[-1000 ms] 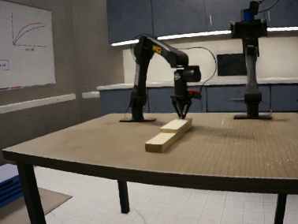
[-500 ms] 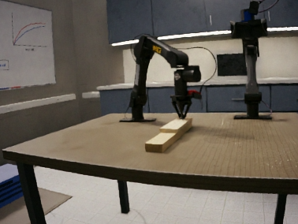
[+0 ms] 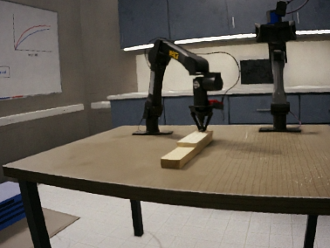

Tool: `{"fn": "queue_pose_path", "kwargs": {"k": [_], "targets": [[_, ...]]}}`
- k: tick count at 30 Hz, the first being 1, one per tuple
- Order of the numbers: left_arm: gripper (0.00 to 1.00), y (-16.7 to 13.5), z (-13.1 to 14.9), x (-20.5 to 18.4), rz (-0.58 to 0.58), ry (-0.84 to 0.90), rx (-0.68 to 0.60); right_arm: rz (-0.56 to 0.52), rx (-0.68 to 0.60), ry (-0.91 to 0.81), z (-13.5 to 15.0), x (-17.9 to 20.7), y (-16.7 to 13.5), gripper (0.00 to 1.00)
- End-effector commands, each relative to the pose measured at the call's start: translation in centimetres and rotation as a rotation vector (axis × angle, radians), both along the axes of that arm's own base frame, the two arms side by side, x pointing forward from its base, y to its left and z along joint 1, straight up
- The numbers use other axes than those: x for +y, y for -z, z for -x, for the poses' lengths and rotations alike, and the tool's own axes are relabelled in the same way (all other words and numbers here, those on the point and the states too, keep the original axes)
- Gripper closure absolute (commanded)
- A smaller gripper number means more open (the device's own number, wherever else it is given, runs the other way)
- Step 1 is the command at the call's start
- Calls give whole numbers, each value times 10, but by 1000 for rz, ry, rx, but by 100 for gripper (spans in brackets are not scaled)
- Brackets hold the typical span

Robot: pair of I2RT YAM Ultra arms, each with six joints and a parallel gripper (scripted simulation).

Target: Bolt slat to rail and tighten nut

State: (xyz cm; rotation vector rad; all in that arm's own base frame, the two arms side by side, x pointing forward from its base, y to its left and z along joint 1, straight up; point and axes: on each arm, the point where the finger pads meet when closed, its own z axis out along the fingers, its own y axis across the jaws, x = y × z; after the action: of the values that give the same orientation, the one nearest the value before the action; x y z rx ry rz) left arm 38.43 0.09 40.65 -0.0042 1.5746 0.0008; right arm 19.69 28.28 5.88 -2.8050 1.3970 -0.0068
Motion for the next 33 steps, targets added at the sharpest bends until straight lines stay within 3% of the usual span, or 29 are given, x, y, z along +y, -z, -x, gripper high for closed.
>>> {"fn": "queue_pose_path", "kwargs": {"k": [1, 25, 33], "targets": [[0, -5, 1, 0, 0, 0, -12, -4, 11, -8, 2, 2, 6, 66], [0, -5, 1, 0, 0, 0, -12, -4, 11, -8, 2, 2, 11, 66], [0, -5, 1, 0, 0, 0, -12, -21, -14, 0, -4, 6, -1, 77]]}}
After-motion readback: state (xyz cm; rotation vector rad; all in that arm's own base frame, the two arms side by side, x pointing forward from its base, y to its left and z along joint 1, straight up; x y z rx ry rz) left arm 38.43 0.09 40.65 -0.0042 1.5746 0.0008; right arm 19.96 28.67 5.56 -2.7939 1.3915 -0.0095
